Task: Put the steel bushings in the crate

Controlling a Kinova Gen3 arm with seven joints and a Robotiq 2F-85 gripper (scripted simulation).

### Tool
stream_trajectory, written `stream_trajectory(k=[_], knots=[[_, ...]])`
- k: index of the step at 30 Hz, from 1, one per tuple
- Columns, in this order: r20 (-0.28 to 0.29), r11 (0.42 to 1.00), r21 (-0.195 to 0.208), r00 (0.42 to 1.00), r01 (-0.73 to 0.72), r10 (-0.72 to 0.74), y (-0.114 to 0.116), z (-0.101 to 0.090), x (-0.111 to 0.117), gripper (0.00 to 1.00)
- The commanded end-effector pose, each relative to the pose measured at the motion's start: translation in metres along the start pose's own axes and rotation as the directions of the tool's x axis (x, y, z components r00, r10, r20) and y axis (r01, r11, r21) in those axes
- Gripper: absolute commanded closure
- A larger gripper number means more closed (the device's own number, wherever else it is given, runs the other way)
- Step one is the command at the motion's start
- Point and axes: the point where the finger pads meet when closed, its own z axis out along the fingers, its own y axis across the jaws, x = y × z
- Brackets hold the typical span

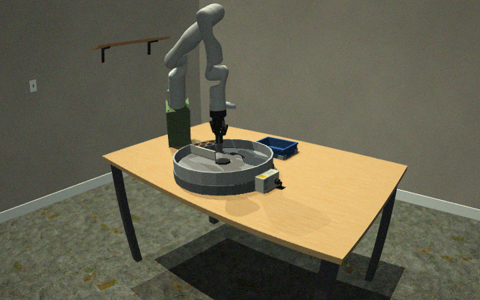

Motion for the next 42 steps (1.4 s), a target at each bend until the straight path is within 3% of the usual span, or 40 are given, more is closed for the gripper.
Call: stream_trajectory(k=[1, 34, 35, 42], knots=[[0.0, 1.0, -0.001, 1.0, 0.0, 0.0, 0.0, 0.001, 0.0, 0.82], [0.0, 1.0, 0.0, 1.0, 0.0, 0.0, 0.0, 0.012, 0.0, 0.82], [0.0, 1.0, 0.0, 1.0, 0.0, 0.0, 0.0, 0.012, 0.0, 1.0], [0.0, 1.0, 0.0, 1.0, 0.0, 0.0, 0.0, 0.012, 0.0, 1.0]])
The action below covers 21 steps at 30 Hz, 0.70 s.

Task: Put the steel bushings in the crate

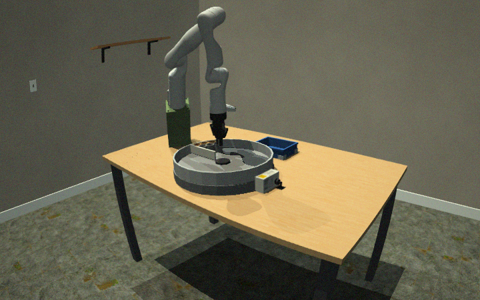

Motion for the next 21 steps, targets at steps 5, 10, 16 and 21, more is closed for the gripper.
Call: stream_trajectory(k=[5, 10, 16, 21], knots=[[0.0, 1.0, 0.002, 1.0, 0.0, 0.0, -0.0008, -0.0003, 0.0001, 1.0], [-0.001, 1.0, -0.003, 1.0, 0.0, 0.0, 0.0013, -0.0005, 0.0004, 1.0], [-0.001, 1.0, -0.003, 1.0, 0.0, 0.0, 0.0013, -0.0005, 0.0004, 1.0], [-0.001, 1.0, -0.003, 1.0, 0.0, 0.0, 0.0013, -0.0005, 0.0004, 1.0]])
